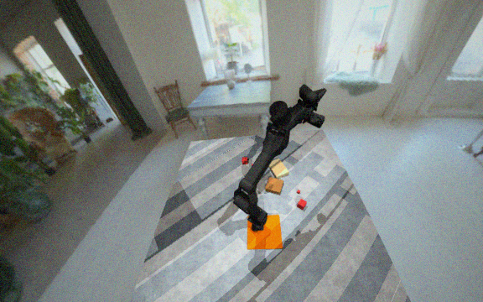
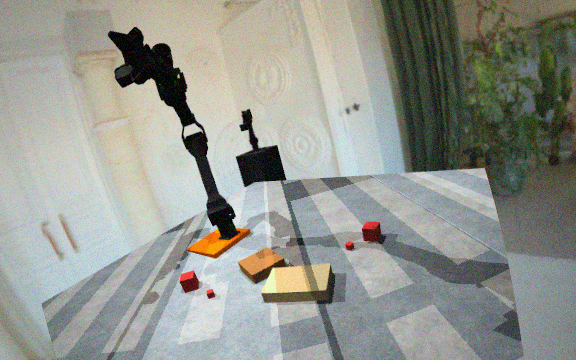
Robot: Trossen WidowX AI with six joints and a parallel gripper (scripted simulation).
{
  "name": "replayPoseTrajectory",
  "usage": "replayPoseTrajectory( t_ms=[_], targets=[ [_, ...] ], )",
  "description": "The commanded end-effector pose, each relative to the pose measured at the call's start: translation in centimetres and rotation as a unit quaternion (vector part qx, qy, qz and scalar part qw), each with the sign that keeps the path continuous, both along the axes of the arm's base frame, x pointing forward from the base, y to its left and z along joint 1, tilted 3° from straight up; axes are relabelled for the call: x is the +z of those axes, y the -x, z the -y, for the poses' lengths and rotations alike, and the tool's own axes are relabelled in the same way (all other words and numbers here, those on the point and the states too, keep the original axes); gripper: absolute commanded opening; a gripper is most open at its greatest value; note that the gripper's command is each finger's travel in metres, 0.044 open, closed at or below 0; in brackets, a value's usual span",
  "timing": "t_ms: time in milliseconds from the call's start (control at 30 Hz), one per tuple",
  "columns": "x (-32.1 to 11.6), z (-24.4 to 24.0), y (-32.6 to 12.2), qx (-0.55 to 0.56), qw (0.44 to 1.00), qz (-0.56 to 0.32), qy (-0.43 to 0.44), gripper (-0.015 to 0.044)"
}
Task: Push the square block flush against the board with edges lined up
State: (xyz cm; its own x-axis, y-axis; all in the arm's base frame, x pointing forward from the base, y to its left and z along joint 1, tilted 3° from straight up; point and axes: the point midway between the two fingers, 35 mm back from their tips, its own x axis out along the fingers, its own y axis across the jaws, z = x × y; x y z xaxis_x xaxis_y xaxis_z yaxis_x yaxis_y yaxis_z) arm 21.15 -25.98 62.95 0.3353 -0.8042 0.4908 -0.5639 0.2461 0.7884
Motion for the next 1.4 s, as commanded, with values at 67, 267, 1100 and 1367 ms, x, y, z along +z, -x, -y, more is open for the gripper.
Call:
replayPoseTrajectory(
  t_ms=[67, 267, 1100, 1367],
  targets=[
    [-4.3, 2.3, -3.0, 0.004, 0.995, -0.087, -0.042, 0.0000],
    [-9.7, 4.6, -5.9, 0.016, 0.980, -0.170, -0.099, 0.0000],
    [-34.6, 7.5, -10.2, 0.087, 0.813, -0.462, -0.342, 0.0000],
    [-41.9, 6.0, -9.0, 0.115, 0.728, -0.531, -0.418, 0.0000]
  ],
)
